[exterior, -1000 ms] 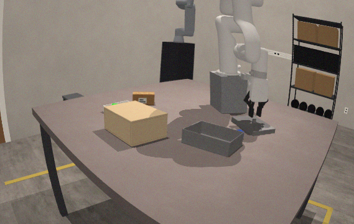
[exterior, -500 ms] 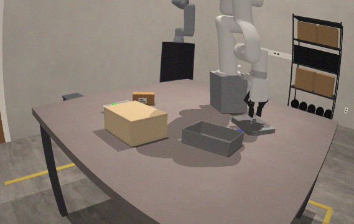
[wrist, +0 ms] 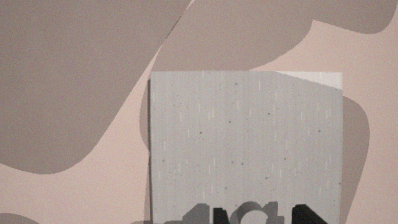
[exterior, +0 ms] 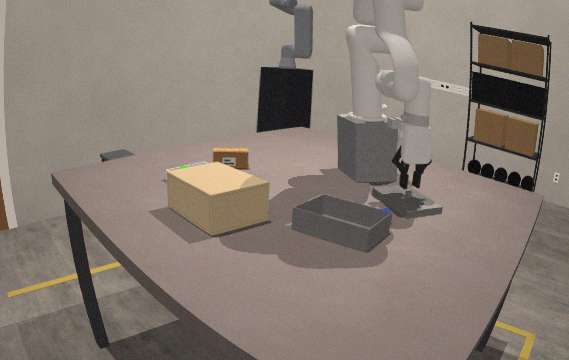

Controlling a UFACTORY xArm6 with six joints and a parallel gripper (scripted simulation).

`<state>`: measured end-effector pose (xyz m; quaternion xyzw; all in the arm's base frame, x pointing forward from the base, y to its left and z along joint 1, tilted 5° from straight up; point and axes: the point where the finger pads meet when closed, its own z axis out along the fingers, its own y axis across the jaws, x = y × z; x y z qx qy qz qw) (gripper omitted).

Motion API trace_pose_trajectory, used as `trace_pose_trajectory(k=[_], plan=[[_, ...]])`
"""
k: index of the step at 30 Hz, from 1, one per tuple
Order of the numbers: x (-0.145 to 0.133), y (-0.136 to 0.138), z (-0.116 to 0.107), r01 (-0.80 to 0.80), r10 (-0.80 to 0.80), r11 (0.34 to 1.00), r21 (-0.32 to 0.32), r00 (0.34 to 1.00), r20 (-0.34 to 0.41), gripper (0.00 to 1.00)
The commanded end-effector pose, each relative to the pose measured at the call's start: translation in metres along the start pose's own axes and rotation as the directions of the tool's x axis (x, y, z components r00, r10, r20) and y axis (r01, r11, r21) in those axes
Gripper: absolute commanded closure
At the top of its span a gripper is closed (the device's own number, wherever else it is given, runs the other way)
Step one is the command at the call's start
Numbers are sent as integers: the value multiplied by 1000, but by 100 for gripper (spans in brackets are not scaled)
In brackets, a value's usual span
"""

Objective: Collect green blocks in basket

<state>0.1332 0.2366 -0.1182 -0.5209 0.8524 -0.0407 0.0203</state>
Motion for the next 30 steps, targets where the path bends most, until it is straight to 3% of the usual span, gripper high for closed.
trace_pose_trajectory(k=[1, 30], plan=[[-1, 0, 0, 0, 0, 1000, 0, 1000, 2, 56], [-1, 0, 15, 0, 0, 1000, 0, 1000, 2, 56]])
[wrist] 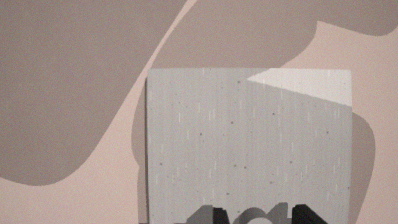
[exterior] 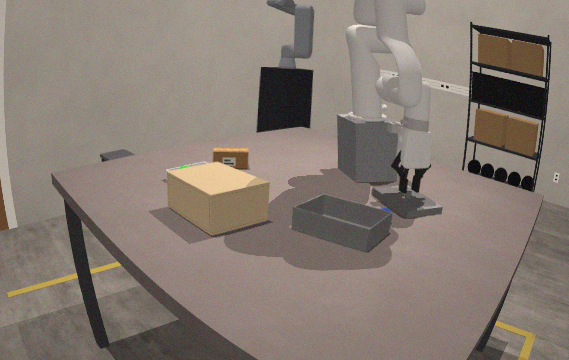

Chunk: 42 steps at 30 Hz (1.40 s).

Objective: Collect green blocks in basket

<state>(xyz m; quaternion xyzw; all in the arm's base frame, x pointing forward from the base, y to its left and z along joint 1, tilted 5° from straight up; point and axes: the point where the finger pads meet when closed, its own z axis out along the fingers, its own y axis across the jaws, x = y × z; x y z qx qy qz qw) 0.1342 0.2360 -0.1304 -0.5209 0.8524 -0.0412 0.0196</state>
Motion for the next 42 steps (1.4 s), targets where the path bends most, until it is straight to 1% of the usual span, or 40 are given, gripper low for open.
trace_pose_trajectory(k=[1, 19, 41, 42], plan=[[-1, 0, 4, 0, 0, 1000, 0, 1000, 4, 56], [-1, 0, 13, 0, 0, 1000, 0, 1000, 4, 56], [-1, 0, 14, 0, 0, 1000, 0, 1000, 4, 56], [-1, 0, 14, 0, 0, 1000, 0, 1000, 4, 100]])
